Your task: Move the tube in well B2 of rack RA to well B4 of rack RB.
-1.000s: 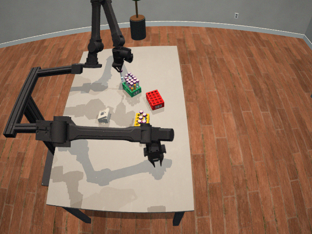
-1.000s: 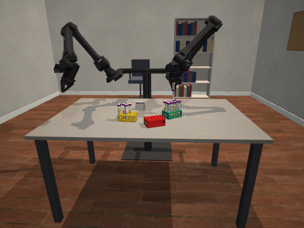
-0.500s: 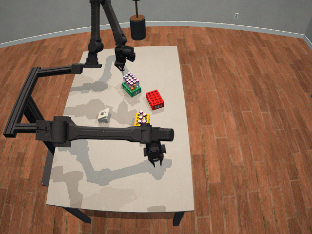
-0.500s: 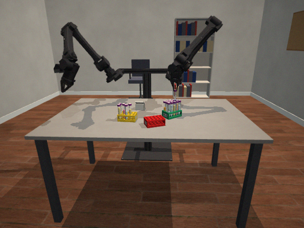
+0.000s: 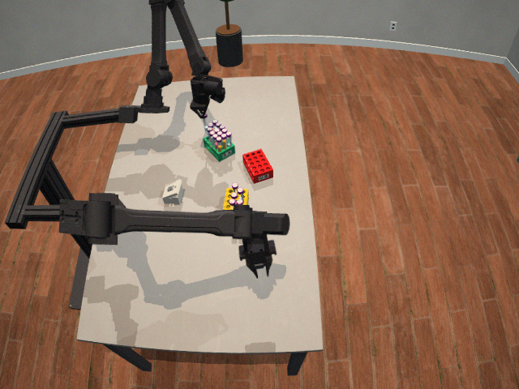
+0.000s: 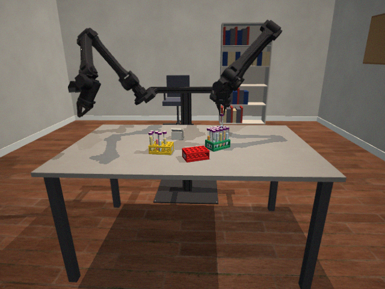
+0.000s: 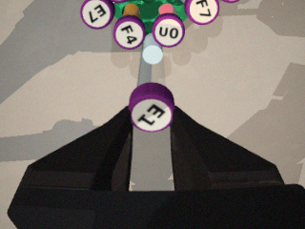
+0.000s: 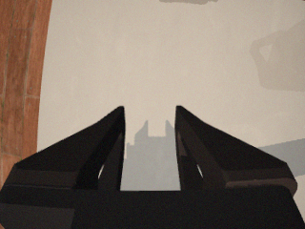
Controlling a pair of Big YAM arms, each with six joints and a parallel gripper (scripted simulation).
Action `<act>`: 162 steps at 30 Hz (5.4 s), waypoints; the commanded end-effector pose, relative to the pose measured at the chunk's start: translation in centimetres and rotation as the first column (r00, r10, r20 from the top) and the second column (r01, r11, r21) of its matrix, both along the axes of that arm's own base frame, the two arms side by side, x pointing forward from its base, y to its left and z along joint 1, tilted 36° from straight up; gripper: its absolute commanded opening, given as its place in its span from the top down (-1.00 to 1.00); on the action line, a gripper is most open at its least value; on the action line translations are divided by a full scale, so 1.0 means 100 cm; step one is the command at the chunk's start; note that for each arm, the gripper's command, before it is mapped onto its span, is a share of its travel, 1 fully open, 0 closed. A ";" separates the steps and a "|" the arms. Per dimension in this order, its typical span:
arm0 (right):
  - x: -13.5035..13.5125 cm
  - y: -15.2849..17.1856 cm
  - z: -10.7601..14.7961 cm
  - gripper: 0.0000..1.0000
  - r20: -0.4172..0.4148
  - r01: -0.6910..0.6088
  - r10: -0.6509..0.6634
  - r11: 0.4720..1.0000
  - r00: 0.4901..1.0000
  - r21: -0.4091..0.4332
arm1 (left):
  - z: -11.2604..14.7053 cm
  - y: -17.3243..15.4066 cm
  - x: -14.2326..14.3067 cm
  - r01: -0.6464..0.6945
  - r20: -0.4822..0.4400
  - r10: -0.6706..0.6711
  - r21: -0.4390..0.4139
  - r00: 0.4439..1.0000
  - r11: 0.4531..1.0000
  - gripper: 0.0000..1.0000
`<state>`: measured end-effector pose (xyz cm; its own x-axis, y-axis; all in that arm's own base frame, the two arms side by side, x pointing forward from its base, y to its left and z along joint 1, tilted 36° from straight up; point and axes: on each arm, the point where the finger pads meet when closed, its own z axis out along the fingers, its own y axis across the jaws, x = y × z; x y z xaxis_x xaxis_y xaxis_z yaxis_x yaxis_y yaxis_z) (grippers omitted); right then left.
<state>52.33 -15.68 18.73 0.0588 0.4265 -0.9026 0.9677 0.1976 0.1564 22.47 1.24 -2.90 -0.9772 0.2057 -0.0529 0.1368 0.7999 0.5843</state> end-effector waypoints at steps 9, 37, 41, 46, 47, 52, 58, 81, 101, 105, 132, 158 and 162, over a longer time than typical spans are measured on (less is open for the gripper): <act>0.007 0.002 0.012 0.40 0.029 -0.003 0.003 1.000 1.000 -0.001 | 0.006 -0.003 0.009 0.007 0.010 -0.007 -0.006 1.000 1.000 1.00; 0.007 0.002 0.012 0.40 0.029 -0.003 0.003 1.000 1.000 -0.001 | -0.003 0.010 -0.004 0.002 -0.013 -0.002 0.004 1.000 1.000 1.00; 0.007 0.002 0.012 0.40 0.029 -0.003 0.003 1.000 1.000 -0.001 | -0.004 0.011 -0.005 0.002 -0.013 -0.002 0.004 1.000 1.000 1.00; 0.007 0.002 0.012 0.40 0.029 -0.003 0.003 1.000 1.000 -0.001 | -0.004 0.011 -0.002 0.002 -0.010 -0.002 0.003 1.000 1.000 1.00; 0.007 0.002 0.012 0.40 0.029 -0.003 0.003 1.000 1.000 -0.001 | -0.005 0.011 -0.003 0.002 -0.011 -0.002 0.003 1.000 1.000 1.00; 0.007 0.002 0.012 0.40 0.029 -0.003 0.003 1.000 1.000 -0.001 | -0.007 0.012 -0.004 0.002 -0.013 -0.002 0.004 1.000 1.000 1.00; 0.007 0.002 0.012 0.40 0.029 -0.003 0.003 1.000 1.000 -0.001 | -0.008 0.014 -0.004 0.002 -0.013 -0.002 0.004 1.000 1.000 1.00; 0.007 0.002 0.012 0.40 0.029 -0.003 0.003 1.000 1.000 -0.001 | -0.013 0.017 -0.002 0.002 -0.011 -0.002 0.003 1.000 1.000 1.00; 0.007 0.002 0.012 0.40 0.029 -0.003 0.003 1.000 1.000 -0.001 | -0.018 0.020 -0.002 0.002 -0.012 -0.002 0.004 1.000 1.000 1.00; 0.007 0.002 0.012 0.40 0.029 -0.003 0.003 1.000 1.000 -0.001 | -0.019 0.021 -0.003 0.002 -0.014 -0.002 0.004 1.000 1.000 1.00; 0.007 0.002 0.012 0.40 0.029 -0.003 0.003 1.000 1.000 -0.001 | -0.026 0.026 -0.002 0.002 -0.014 -0.001 0.004 1.000 1.000 1.00; 0.007 0.002 0.012 0.40 0.029 -0.003 0.003 1.000 1.000 -0.001 | -0.023 0.021 0.008 0.007 0.006 -0.007 -0.003 1.000 1.000 1.00; 0.007 0.002 0.012 0.40 0.029 -0.003 0.003 1.000 1.000 -0.001 | -0.023 0.021 0.008 0.007 0.006 -0.007 -0.003 1.000 1.000 1.00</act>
<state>52.33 -15.68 18.73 0.0588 0.4265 -0.9026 0.9677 0.1976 0.1564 22.56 3.42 -5.17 -0.9769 0.2071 -0.0535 0.1379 0.8009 0.5827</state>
